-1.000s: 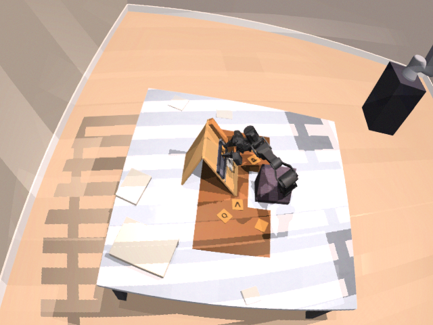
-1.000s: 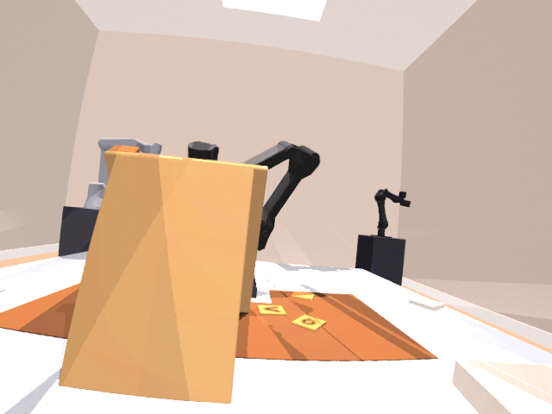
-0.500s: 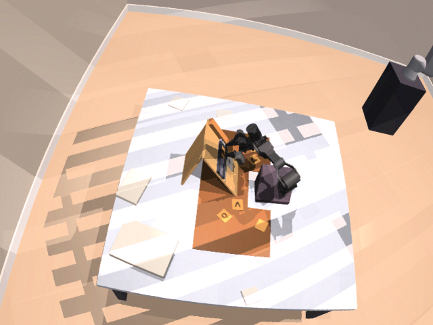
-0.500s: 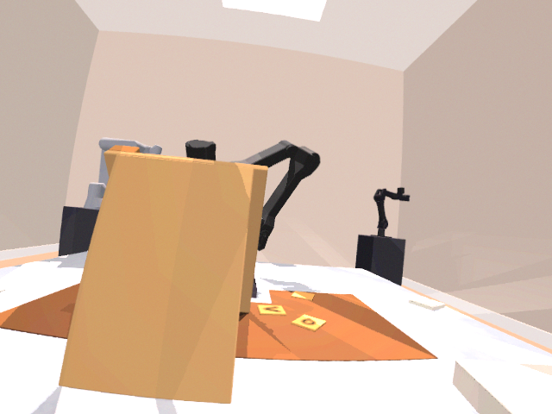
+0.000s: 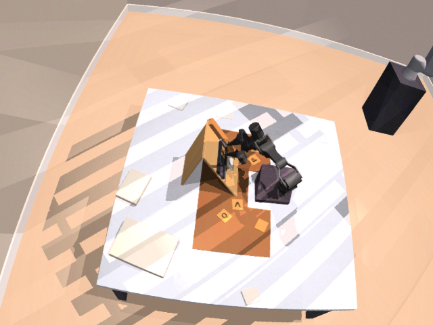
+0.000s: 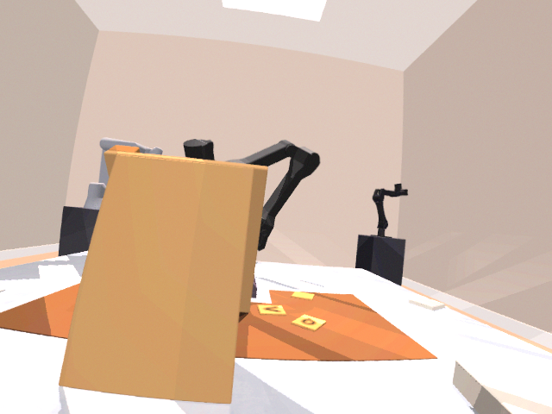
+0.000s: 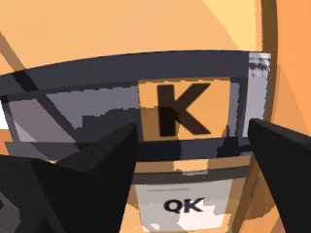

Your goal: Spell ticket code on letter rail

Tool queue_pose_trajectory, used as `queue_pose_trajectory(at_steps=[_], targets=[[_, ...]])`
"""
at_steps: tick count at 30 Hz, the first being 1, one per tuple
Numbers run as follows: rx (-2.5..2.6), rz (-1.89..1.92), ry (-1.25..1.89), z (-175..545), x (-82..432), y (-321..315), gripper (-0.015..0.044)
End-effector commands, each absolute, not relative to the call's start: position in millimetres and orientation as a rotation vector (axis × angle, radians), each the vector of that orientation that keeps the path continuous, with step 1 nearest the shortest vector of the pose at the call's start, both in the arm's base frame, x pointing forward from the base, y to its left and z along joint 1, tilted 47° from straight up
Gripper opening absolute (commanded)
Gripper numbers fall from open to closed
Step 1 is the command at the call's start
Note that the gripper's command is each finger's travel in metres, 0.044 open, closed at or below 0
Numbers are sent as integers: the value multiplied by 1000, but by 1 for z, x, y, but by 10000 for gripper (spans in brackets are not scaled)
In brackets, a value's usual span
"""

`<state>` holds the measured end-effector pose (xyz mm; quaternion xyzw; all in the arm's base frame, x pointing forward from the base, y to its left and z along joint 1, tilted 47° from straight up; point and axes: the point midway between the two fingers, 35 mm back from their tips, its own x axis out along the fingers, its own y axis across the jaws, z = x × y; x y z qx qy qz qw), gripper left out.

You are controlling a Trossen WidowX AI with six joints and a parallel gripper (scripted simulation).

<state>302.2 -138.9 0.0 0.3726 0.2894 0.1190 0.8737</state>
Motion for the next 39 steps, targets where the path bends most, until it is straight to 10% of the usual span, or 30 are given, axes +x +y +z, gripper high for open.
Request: queue_pose_trajectory(at_steps=[1,34,39], targets=[[772,252,601,2,300,-140,295],[772,252,602,11,286,-148,295],[780,247,607,8,286,-148,164]])
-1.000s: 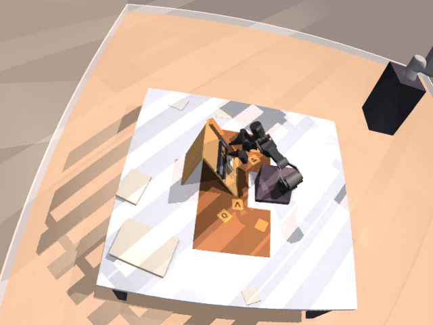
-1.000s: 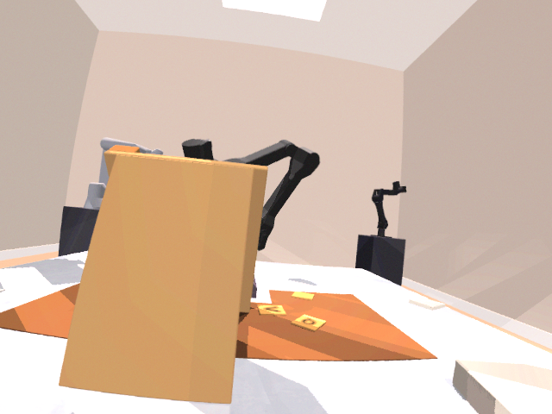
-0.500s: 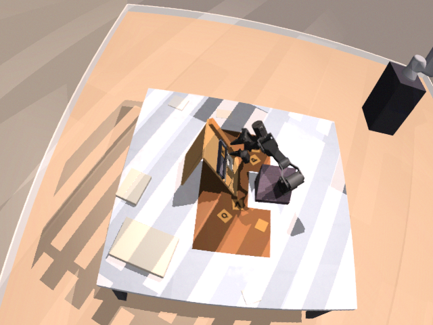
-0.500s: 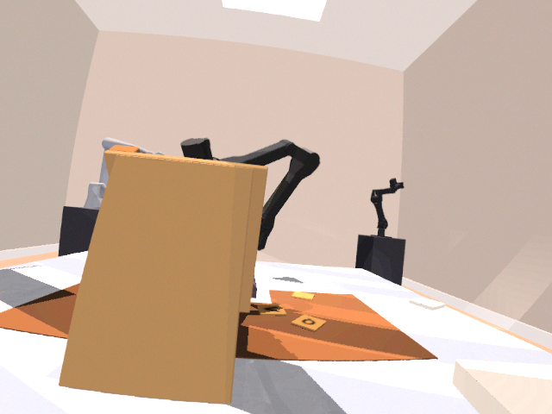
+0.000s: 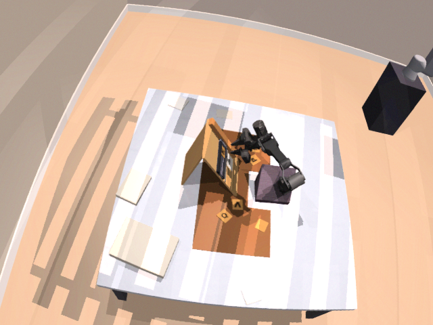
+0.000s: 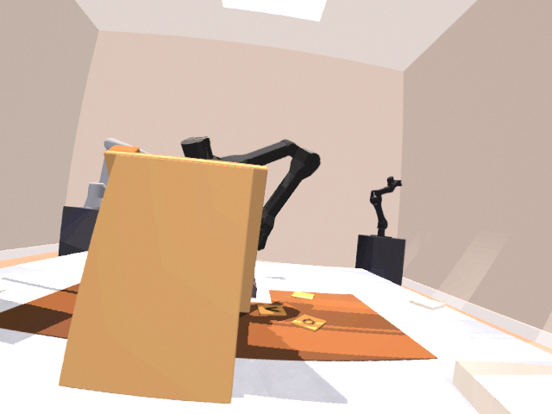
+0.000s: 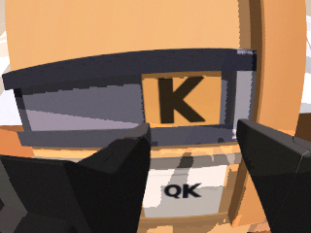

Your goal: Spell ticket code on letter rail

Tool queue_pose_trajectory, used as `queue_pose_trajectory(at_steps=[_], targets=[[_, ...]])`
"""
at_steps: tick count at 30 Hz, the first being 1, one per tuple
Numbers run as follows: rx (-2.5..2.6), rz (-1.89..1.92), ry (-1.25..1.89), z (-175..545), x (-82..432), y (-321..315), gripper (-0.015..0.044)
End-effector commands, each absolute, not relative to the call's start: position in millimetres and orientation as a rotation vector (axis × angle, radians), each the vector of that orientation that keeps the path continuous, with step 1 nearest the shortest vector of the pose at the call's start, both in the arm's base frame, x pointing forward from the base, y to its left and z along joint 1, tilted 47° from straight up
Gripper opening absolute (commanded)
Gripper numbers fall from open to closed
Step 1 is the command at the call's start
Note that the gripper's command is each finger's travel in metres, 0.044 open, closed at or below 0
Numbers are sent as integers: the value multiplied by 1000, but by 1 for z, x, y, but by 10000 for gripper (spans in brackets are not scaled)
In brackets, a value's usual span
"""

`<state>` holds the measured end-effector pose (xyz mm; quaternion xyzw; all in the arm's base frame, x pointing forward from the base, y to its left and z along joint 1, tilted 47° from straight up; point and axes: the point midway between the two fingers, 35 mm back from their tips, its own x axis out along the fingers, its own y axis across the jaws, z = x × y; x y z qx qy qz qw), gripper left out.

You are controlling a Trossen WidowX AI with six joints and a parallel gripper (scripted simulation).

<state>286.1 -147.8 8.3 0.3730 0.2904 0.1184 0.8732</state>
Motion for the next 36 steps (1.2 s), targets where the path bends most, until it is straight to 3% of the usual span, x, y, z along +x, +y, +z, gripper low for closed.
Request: queue_pose_trajectory(at_steps=[1,7,16,31,36], targets=[[780,247,607,8,286,-148,138],[780,247,607,8,286,-148,0],[779,251,631,7,289,-149,0],[682,511,1228,39,317,-128,0],[675,532,1253,43,317,-126,0]])
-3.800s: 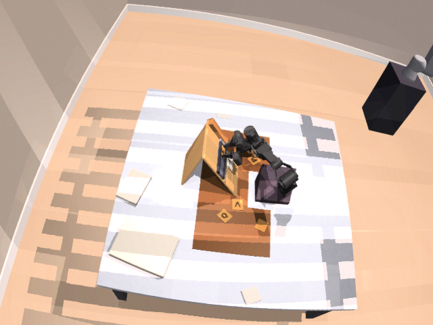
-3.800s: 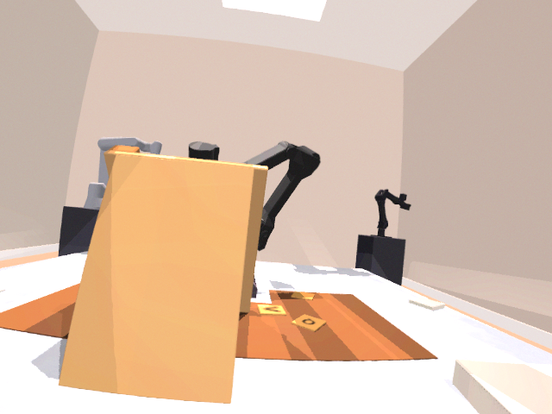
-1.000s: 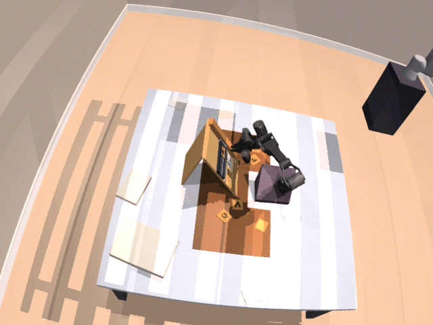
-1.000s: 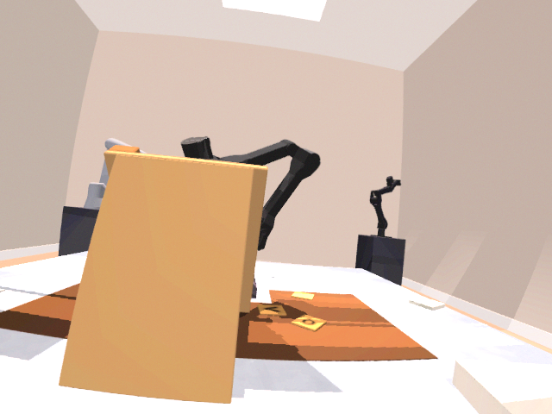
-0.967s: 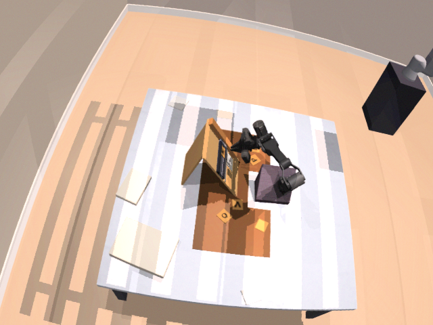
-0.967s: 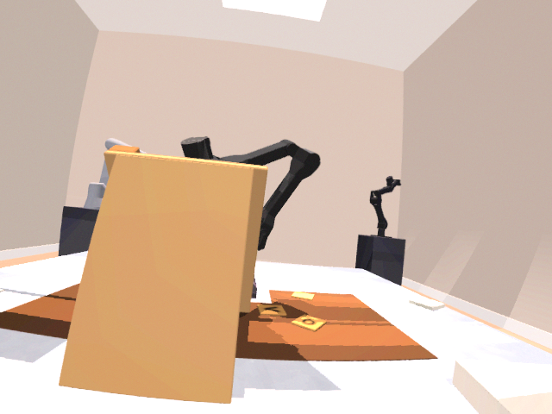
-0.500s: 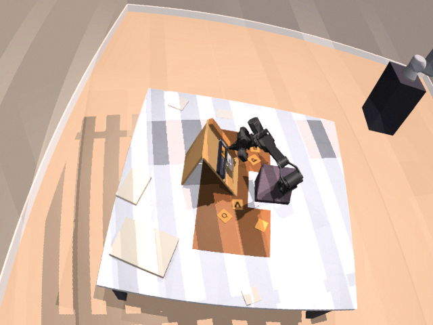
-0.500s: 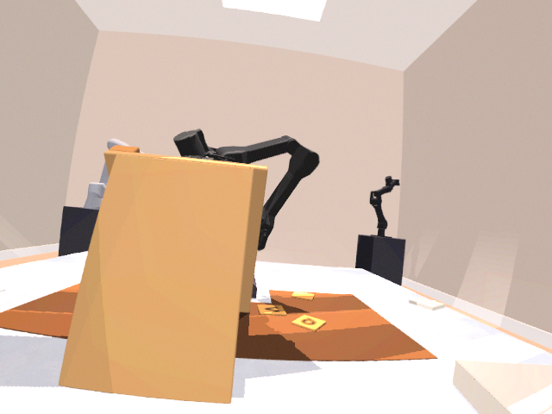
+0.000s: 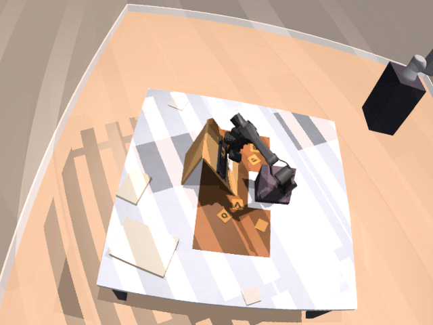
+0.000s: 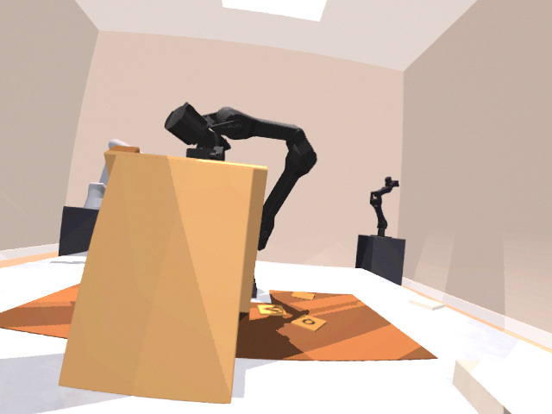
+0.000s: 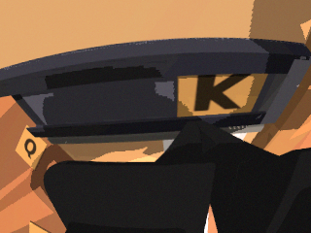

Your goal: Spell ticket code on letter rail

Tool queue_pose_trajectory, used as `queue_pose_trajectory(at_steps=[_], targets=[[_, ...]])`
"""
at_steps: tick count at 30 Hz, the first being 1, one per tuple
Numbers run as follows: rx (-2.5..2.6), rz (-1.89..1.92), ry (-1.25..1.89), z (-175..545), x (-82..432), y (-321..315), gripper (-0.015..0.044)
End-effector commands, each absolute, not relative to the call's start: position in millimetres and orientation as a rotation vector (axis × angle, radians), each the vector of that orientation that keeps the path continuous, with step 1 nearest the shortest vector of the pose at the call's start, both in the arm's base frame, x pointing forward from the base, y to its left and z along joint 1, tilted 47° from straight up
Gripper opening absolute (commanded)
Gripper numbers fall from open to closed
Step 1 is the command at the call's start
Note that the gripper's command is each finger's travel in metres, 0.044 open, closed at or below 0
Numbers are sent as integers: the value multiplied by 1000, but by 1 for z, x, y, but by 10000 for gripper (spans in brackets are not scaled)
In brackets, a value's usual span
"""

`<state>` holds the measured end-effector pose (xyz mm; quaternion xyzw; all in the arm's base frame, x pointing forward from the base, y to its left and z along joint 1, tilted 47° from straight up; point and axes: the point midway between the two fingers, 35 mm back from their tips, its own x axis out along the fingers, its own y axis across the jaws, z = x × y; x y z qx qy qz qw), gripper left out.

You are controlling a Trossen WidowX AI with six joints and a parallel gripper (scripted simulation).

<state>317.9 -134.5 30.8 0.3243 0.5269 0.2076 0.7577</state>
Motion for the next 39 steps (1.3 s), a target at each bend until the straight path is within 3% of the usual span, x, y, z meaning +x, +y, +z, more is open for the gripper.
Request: queue_pose_trajectory(at_steps=[1,39], targets=[[675,532,1253,43,317,-126,0],[675,532,1252,36,331,-120,0]])
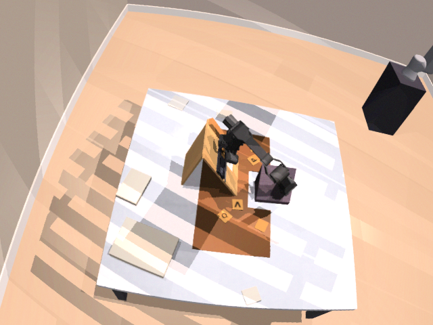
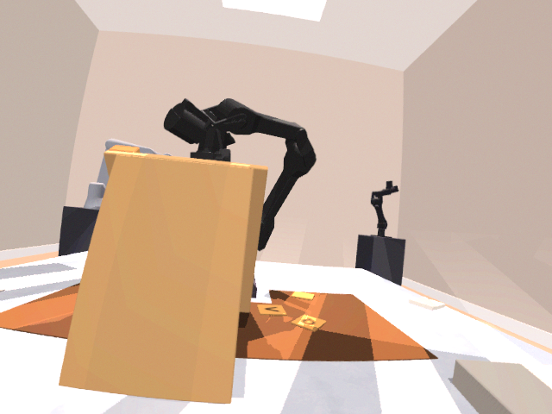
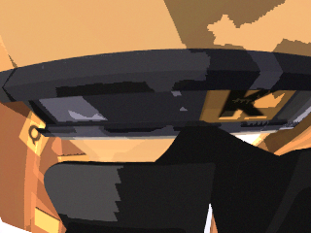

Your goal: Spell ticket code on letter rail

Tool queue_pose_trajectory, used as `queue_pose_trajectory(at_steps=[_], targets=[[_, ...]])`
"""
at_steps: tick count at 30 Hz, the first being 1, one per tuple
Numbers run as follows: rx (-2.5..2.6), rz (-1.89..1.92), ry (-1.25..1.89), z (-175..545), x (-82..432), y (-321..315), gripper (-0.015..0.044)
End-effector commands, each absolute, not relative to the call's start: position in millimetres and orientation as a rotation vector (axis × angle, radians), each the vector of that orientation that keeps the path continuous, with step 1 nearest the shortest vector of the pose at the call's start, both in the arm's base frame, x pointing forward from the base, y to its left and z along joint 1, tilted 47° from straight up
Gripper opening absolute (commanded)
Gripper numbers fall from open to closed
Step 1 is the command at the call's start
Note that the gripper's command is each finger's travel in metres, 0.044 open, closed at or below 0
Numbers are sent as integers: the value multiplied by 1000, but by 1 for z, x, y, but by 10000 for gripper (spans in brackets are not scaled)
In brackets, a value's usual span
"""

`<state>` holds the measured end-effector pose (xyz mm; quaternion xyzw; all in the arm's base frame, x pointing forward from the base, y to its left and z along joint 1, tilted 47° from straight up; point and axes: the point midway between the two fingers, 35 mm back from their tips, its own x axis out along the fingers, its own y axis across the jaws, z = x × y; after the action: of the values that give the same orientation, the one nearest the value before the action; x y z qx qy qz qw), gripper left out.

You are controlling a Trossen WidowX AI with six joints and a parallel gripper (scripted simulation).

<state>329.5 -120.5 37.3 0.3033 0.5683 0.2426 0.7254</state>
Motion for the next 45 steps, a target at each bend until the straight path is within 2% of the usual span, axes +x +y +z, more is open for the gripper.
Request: queue_pose_trajectory(at_steps=[1,45], targets=[[675,532,1252,36,332,-120,0],[675,532,1251,28,341,-117,0]])
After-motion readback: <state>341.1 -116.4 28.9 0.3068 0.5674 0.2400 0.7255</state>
